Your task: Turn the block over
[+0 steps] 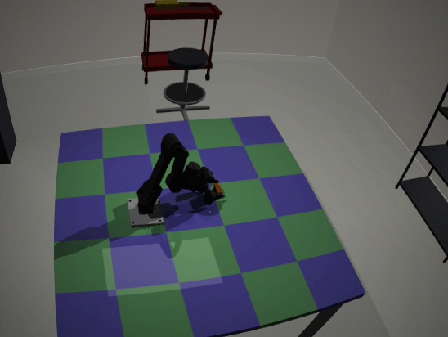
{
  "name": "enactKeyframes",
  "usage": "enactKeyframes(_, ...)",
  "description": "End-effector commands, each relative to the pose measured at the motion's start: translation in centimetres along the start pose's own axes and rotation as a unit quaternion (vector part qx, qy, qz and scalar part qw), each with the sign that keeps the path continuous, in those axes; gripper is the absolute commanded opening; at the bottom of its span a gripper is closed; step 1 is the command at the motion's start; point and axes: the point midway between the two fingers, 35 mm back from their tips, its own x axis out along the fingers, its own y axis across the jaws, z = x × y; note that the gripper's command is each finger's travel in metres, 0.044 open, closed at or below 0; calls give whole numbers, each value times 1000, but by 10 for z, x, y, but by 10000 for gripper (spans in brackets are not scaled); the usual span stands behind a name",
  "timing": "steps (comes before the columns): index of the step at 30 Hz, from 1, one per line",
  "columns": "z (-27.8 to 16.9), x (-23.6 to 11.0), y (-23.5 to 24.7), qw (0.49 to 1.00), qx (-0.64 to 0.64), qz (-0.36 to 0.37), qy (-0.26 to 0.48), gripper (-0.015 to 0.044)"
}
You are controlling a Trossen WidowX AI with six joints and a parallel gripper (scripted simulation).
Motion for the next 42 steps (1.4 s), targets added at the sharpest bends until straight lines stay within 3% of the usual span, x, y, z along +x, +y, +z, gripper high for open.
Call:
enactKeyframes(1, 0, 0, 0, 1000, -2, -2, 0, 440)
enactKeyframes(8, 7, 19, 9, 996, -4, 4, 91, 440)
enactKeyframes(13, 26, 13, 11, 984, -3, 5, 175, 440)
enactKeyframes(22, 64, -7, 10, 976, 10, 7, 216, 440)
enactKeyframes(33, 63, -42, 0, 954, 0, -2, 301, 440)
enactKeyframes(42, 63, -43, 0, 953, 0, -2, 302, 440)
